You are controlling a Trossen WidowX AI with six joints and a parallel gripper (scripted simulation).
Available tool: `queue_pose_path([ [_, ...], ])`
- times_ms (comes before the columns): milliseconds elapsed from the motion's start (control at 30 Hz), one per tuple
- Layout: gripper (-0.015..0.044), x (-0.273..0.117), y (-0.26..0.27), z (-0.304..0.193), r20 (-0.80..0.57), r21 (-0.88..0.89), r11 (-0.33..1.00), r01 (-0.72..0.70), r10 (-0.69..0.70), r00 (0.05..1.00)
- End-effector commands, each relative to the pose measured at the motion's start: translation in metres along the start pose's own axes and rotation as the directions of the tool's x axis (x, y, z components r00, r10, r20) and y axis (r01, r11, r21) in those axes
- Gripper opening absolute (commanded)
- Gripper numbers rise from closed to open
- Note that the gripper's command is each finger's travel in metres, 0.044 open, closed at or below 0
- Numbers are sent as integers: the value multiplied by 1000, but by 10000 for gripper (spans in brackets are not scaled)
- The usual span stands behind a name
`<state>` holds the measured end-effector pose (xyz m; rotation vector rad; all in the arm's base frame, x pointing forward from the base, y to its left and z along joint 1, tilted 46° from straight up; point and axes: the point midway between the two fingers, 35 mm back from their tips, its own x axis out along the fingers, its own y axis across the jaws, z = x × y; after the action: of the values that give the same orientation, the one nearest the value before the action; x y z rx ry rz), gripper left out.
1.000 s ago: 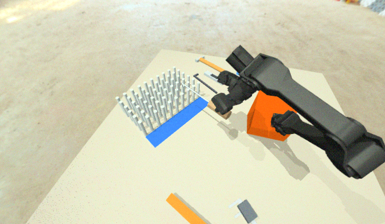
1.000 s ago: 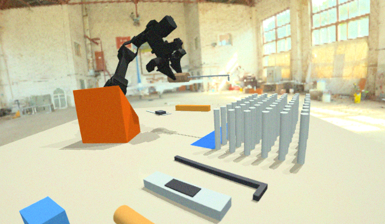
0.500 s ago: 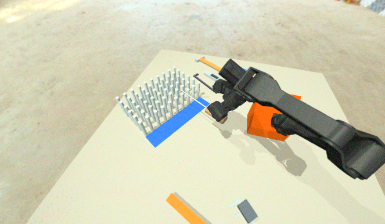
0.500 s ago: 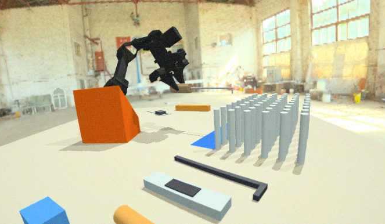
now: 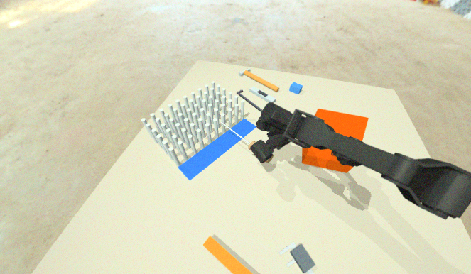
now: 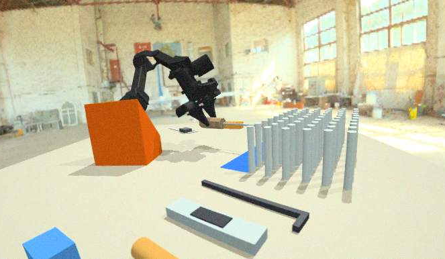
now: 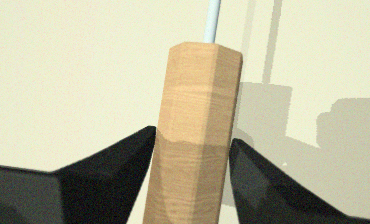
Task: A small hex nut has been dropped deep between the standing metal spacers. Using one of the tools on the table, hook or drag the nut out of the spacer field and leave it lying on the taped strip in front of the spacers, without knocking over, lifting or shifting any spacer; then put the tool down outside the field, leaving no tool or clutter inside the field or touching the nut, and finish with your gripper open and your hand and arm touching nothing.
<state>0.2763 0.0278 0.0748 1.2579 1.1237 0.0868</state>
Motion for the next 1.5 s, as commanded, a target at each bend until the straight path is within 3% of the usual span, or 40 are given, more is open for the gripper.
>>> queue_pose_path([
  [0, 0, 15, -3, -11, 14, 1, 1000, -16, 16, 1000],
  [300, 0, 34, -9, -32, 13, 12, 999, -45, 45, 999],
  [1467, 0, 40, -9, -19, 14, 12, 999, -45, 45, 999],
])
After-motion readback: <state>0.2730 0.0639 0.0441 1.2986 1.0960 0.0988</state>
